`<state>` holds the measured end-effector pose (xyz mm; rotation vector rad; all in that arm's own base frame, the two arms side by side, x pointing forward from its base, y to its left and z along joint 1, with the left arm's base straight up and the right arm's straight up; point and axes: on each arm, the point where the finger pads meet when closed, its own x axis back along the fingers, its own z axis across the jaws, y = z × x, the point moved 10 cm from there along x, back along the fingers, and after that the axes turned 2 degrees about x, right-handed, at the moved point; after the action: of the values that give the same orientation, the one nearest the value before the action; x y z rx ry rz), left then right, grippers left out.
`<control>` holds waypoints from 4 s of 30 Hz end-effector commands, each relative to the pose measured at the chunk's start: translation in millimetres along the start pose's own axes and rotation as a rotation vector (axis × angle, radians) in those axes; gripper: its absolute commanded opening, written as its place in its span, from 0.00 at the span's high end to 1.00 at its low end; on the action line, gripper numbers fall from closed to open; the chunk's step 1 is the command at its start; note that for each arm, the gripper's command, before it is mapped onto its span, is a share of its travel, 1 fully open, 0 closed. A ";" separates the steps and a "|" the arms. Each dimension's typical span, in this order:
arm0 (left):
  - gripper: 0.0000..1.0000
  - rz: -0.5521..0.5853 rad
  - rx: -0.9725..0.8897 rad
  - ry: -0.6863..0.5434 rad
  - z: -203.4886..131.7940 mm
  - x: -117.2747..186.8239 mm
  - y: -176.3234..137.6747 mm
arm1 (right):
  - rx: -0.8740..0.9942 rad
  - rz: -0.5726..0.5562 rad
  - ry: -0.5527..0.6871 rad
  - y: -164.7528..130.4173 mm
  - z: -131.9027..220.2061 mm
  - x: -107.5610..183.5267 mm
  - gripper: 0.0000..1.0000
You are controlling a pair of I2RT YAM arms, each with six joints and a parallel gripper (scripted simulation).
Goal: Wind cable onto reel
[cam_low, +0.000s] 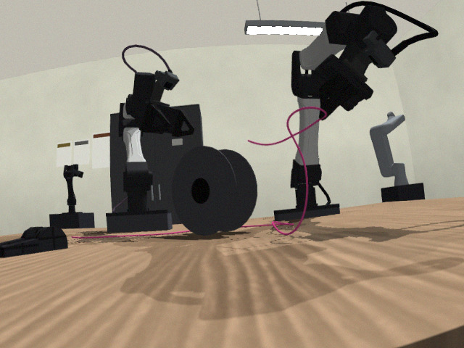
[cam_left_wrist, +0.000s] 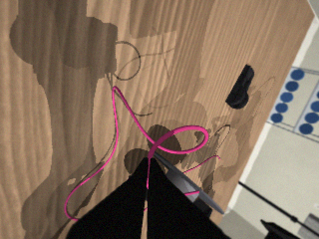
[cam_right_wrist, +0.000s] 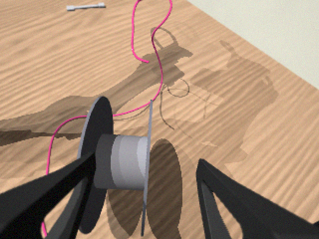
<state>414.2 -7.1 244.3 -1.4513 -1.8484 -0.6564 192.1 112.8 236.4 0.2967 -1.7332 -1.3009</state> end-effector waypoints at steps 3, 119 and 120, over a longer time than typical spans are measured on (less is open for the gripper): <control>1.00 0.033 0.010 -0.011 1.0 -4.9 -2.0 | 0.004 -0.020 -0.009 2.3 -0.1 -1.5 0.25; 1.00 -0.010 -0.017 -0.006 -40.4 -22.4 -57.6 | 0.004 -0.031 -0.016 -25.4 -3.5 -23.9 0.25; 1.00 -0.011 -0.016 -0.006 -41.4 -23.4 -60.4 | 0.004 -0.032 -0.016 -25.2 -3.5 -23.9 0.25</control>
<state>374.4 -58.2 243.6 -1.4697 -1.8196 -0.6208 196.3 115.6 194.4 0.2745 -1.7195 -1.2865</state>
